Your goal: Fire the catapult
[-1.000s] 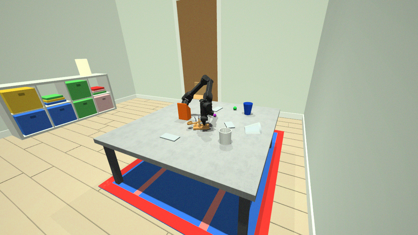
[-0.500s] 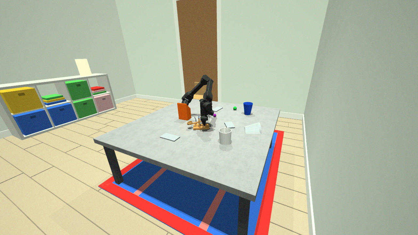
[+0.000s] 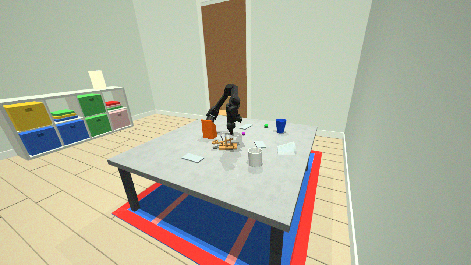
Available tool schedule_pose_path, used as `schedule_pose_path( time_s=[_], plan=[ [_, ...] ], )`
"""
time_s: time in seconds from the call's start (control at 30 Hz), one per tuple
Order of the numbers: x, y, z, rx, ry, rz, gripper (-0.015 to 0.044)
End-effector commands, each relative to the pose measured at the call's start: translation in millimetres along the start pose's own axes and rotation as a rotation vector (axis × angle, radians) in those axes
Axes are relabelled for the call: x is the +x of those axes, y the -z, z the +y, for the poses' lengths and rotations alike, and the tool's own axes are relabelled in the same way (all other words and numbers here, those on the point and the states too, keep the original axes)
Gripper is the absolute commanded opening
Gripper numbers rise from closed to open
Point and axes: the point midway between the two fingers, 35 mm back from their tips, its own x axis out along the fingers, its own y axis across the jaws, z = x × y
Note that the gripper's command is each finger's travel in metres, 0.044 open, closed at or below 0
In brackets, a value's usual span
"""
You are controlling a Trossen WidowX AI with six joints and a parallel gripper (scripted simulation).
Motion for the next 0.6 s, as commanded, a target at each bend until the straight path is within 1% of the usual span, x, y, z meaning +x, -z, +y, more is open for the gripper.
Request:
schedule_pose_path(
  time_s=[0.0, 0.1, 0.17, 0.27, 0.57],
  plan=[
    [5, 1, 1, 0.008, -0.013, 0.005, 0.0440],
    [-4, 3, 5, 0.004, -0.021, 0.013, 0.0440],
    [7, 3, 5, 0.004, -0.021, 0.013, 0.0440],
    [41, 3, 6, 0.004, -0.022, 0.012, 0.0440],
    [49, 3, 7, 0.004, -0.022, 0.012, 0.0440]
  ],
)
